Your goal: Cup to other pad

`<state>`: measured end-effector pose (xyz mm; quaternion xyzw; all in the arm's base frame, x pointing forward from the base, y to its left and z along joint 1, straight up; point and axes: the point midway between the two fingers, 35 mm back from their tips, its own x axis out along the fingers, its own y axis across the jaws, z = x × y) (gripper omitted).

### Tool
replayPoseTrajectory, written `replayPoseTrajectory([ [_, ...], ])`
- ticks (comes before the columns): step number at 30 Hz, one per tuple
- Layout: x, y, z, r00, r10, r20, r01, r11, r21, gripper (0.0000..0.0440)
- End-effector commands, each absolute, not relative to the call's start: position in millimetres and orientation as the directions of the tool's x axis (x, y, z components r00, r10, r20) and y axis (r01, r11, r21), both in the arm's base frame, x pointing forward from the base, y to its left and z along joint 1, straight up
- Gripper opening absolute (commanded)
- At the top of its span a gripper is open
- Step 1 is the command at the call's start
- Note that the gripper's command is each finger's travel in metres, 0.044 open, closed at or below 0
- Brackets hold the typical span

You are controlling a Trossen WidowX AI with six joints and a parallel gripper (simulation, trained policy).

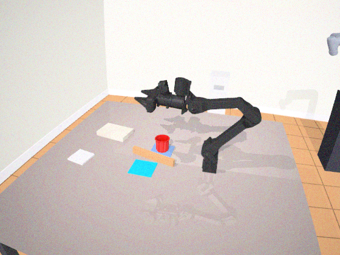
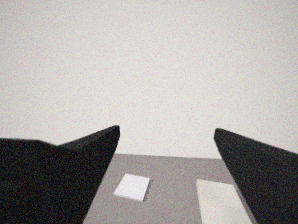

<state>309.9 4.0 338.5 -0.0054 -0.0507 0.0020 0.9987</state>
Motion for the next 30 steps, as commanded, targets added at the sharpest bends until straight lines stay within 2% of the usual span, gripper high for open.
replayPoseTrajectory([
  [1,310,4,337,0.996,0.003,0.094,-0.003,1.000,-0.009,0.0374],
  [14,311,12,309,0.998,0.013,-0.066,-0.011,1.000,0.026,0.0040],
  [16,311,14,305,0.995,0.020,-0.097,-0.017,0.999,0.031,0.0039],
  [22,313,22,295,0.983,0.046,-0.179,-0.038,0.998,0.052,0.0094],
  [30,313,30,283,0.952,0.071,-0.298,-0.050,0.996,0.079,0.0093],
])
